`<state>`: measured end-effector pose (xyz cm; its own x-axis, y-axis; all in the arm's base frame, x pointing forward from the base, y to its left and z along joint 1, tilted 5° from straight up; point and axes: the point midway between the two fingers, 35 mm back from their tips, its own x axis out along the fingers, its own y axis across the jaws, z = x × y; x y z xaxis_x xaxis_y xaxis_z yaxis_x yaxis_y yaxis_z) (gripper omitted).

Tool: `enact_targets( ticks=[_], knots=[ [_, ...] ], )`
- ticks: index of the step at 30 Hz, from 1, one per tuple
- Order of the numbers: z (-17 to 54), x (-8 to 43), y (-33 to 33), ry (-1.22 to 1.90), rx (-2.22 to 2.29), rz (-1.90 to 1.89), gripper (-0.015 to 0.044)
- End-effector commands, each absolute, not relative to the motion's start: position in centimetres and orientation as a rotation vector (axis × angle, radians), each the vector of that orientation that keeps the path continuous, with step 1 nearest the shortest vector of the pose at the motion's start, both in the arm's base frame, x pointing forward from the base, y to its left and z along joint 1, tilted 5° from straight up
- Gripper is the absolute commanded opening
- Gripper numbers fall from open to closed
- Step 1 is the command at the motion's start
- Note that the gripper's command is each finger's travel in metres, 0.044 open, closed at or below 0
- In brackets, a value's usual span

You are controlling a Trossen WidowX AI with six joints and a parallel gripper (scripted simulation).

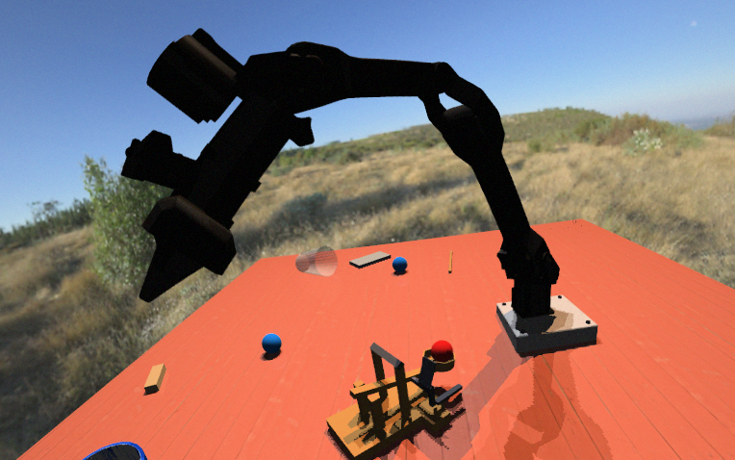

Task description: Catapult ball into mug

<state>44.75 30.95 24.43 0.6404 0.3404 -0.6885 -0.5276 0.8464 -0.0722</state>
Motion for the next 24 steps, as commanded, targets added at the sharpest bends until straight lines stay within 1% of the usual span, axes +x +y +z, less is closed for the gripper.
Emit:
enact_targets(
  ticks=[1,8,24],
  knots=[
    [24.3,44.8,30.9,0.721,-0.284,0.501,0.0000],
    [24.0,44.5,31.0,0.730,-0.300,0.504,0.0000],
    [17.6,36.5,31.4,0.928,-0.724,0.593,0.0000]
  ],
)
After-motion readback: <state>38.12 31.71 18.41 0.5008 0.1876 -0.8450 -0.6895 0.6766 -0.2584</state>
